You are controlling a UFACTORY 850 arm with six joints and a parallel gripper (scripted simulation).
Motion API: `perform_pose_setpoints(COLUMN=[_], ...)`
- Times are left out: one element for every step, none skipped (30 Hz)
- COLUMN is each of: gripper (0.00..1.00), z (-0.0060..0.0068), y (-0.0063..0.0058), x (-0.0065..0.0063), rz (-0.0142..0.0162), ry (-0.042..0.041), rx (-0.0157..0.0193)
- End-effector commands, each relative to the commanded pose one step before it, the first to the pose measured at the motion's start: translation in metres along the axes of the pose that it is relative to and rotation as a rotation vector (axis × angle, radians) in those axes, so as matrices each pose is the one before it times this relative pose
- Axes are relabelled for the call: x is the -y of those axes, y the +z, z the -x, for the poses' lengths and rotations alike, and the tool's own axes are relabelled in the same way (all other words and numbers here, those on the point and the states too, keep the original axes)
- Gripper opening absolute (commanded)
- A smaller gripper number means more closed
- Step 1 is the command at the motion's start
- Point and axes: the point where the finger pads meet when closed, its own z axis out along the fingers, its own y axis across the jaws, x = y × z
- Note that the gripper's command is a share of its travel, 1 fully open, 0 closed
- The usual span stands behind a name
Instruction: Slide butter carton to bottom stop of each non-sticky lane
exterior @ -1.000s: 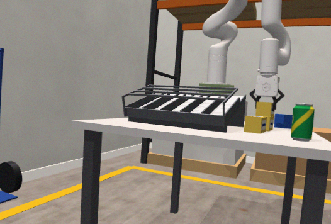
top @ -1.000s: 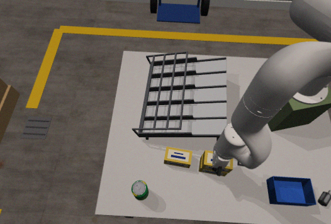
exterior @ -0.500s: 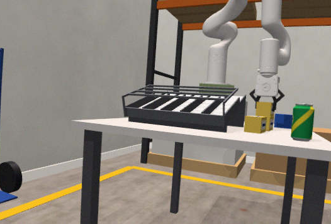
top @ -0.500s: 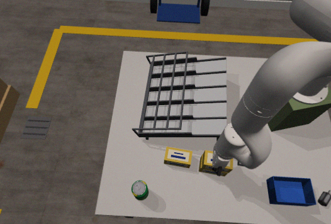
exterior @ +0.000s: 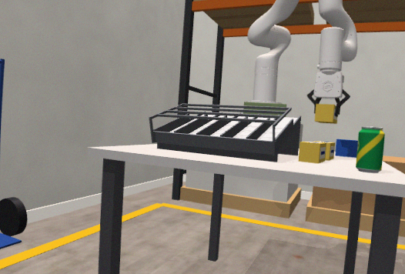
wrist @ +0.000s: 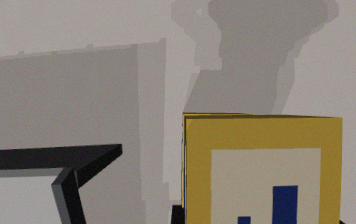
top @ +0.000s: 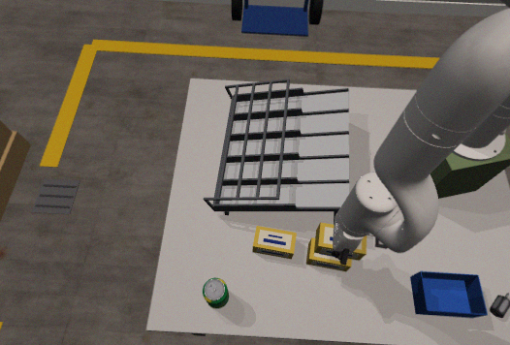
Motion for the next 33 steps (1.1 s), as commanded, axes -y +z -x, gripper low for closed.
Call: perform_pose_setpoints(gripper=[0.00,0.00,0.00,0.00,0.00,0.00,0.00,0.00,0.00,0.00,0.00,0.00,0.00,0.00,0.00,0.00,0.00,0.00,0.00,0.00,0.00,0.00,0.00,0.00,0.00,0.00,0.00,0.00,0.00,0.00,0.00,0.00,0.00], z=[-0.00070,0.00000,0.00000,0.00000,0.00000,0.00000,0.00000,0.00001,-0.00001,-0.00007,-0.00012,0.00009,0.00020,0.00001,0.00000,0.00000,0.00000,0.00000,0.00000,0.00000,0.00000,0.00000,0.00000,0.00000,0.01097,-0.00002,0.00028,0.00110,0.00167,0.00162,0.00145,0.00143,0.00152], y=[-0.02553,0.00000,0.00000,0.00000,0.00000,0.00000,0.00000,-0.06690,-0.00079,-0.00163,-0.00511,-0.00966,-0.01204,-0.00115,0.00000,0.00000,0.00000,0.00000,0.00000,0.00000,0.00000,0.00000,0.00000,0.00000,0.00265,-0.00041,-0.00023,0.00003,0.00036,0.00049,0.00038,0.00021,0.00010], x=[0.00124,0.00000,0.00000,0.00000,0.00000,0.00000,0.00000,-0.00037,0.00003,0.00006,0.00010,-0.00010,-0.00018,0.00000,0.00000,0.00000,0.00000,0.00000,0.00000,0.00000,0.00000,0.00000,0.00000,0.00000,0.06908,0.00012,0.00152,0.00647,0.01155,0.01296,0.01197,0.01089,0.01050], rz=[0.00181,0.00000,0.00000,0.00000,0.00000,0.00000,0.00000,0.00023,0.00000,0.00000,0.00000,0.00000,0.00000,0.00000,0.00000,0.00000,0.00000,0.00000,0.00000,0.00000,0.00000,0.00000,0.00000,0.00000,-0.00050,0.00000,0.00000,0.00000,0.00000,0.00000,0.00000,0.00000,0.00000], ry=[-0.00007,0.00000,0.00000,0.00000,0.00000,0.00000,0.00000,-0.05653,0.00000,0.00000,0.00000,0.00000,0.00000,0.00000,0.00000,0.00000,0.00000,0.00000,0.00000,0.00000,0.00000,0.00000,0.00000,0.00000,0.00110,0.00000,0.00000,0.00000,0.00000,0.00000,0.00000,0.00000,0.00000], rx=[-0.00502,0.00000,0.00000,0.00000,0.00000,0.00000,0.00000,0.00105,0.00000,0.00000,0.00000,0.00000,0.00000,0.00000,0.00000,0.00000,0.00000,0.00000,0.00000,0.00000,0.00000,0.00000,0.00000,0.00000,0.00145,0.00000,0.00000,0.00000,0.00000,0.00000,0.00000,0.00000,0.00000])
